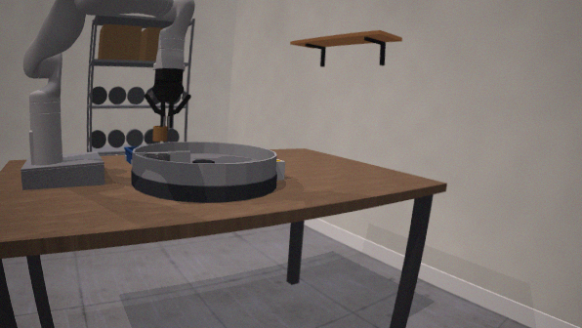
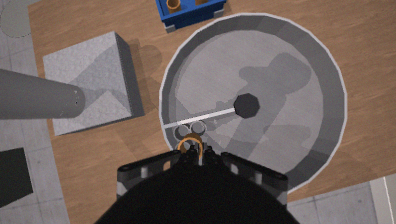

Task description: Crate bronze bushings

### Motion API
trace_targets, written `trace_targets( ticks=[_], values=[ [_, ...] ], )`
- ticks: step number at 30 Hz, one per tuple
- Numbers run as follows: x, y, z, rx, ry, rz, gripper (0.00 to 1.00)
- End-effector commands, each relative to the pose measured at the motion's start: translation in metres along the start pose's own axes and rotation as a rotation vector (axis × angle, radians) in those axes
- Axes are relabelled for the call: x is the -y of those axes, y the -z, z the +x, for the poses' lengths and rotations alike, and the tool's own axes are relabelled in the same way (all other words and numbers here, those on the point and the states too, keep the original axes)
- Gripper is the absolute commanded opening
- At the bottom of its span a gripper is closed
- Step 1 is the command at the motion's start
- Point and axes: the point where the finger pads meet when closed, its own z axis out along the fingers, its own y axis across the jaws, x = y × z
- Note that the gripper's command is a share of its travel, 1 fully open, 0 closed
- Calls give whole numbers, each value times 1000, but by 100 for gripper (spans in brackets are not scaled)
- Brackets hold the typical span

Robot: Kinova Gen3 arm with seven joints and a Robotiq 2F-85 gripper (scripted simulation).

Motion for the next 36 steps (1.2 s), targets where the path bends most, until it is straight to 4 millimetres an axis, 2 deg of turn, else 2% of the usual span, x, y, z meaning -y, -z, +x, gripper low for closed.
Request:
trace_targets(
  ticks=[1,4,16,21,33,36],
  values=[
    [3,1,22,0,2,-1,0],
    [8,1,57,0,4,-1,0],
    [8,1,57,0,4,-1,0],
    [15,1,113,1,9,-1,0],
    [15,1,113,1,9,-1,0],
    [19,2,146,0,15,-3,0]
  ],
)
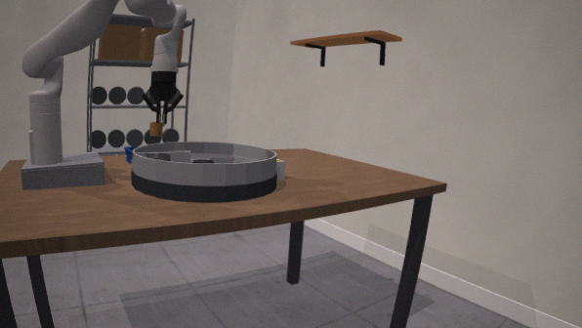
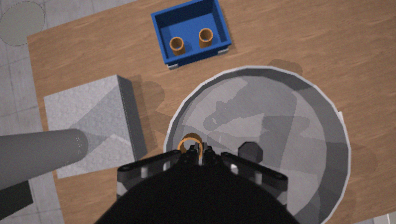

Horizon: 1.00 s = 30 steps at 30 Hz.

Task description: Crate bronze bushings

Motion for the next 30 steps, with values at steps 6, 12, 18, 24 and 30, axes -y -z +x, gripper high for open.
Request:
trace_targets(
  ticks=[6,12,18,24,30],
  values=[
    [7,1,48,-1,11,0,0],
    [7,1,48,-1,11,0,0],
    [14,1,93,-1,22,-2,0],
    [16,1,105,-1,22,-2,0],
    [16,1,105,-1,22,-2,0]
  ],
)
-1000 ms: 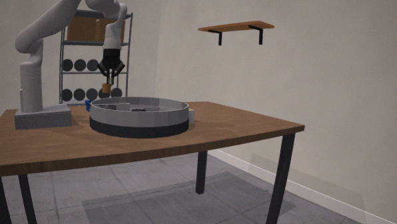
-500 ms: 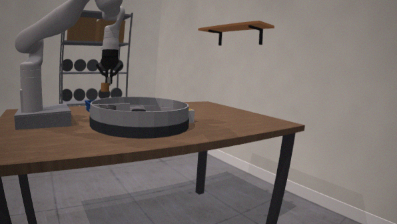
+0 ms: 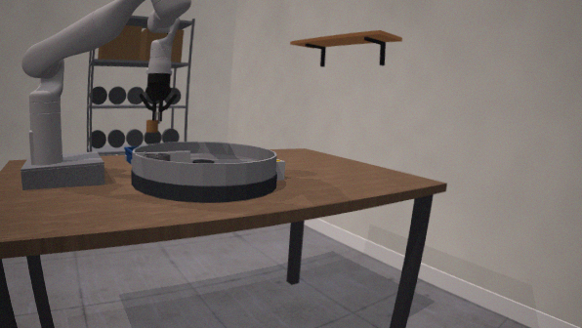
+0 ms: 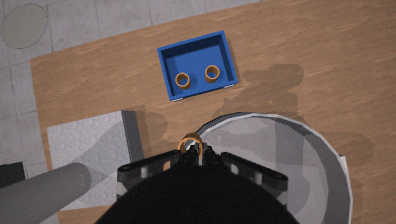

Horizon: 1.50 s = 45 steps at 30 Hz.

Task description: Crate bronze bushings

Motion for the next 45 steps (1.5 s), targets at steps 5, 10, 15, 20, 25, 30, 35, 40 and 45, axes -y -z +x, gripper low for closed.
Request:
trace_targets(
  ticks=[5,10,15,20,25,30,35,40,45],
  values=[
    [6,1,47,0,3,-1,0],
    [7,1,59,0,3,-1,0],
    [7,1,59,0,3,-1,0],
    [12,2,80,0,14,4,0],
    [17,2,115,0,15,4,0],
    [17,2,115,0,15,4,0],
    [17,2,115,0,15,4,0],
    [27,3,171,1,28,10,0],
    [27,3,171,1,28,10,0]
  ],
)
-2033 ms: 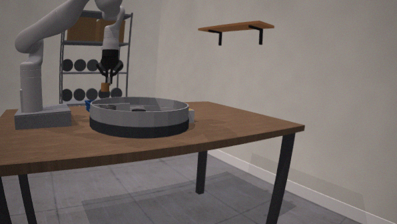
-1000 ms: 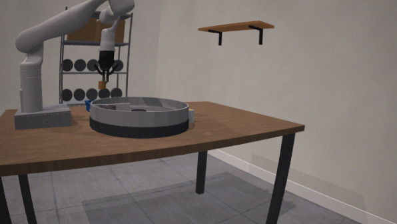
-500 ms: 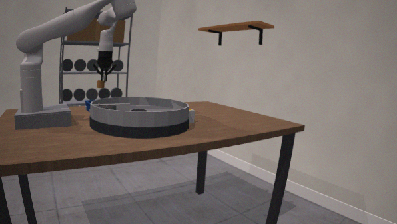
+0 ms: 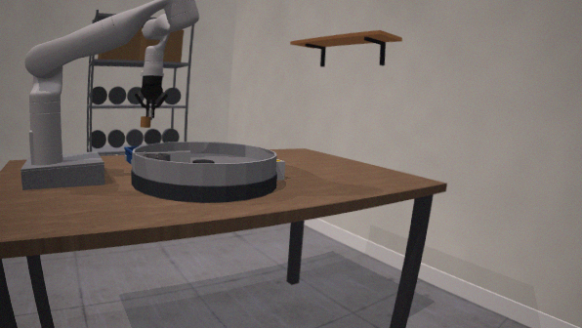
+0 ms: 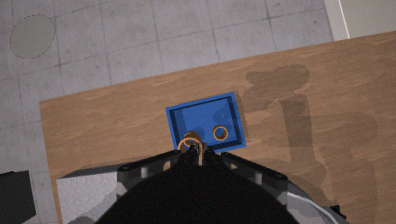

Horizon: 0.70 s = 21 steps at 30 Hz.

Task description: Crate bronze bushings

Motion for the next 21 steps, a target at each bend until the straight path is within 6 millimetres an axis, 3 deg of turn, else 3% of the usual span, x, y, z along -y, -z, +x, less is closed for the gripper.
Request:
trace_targets(
  ticks=[1,7,12,21],
  values=[
    [2,0,7,1,1,-7,0],
    [2,0,7,1,1,-7,0],
    [-7,4,24,-6,-46,-12,0],
    [-7,4,24,-6,-46,-12,0]
  ],
)
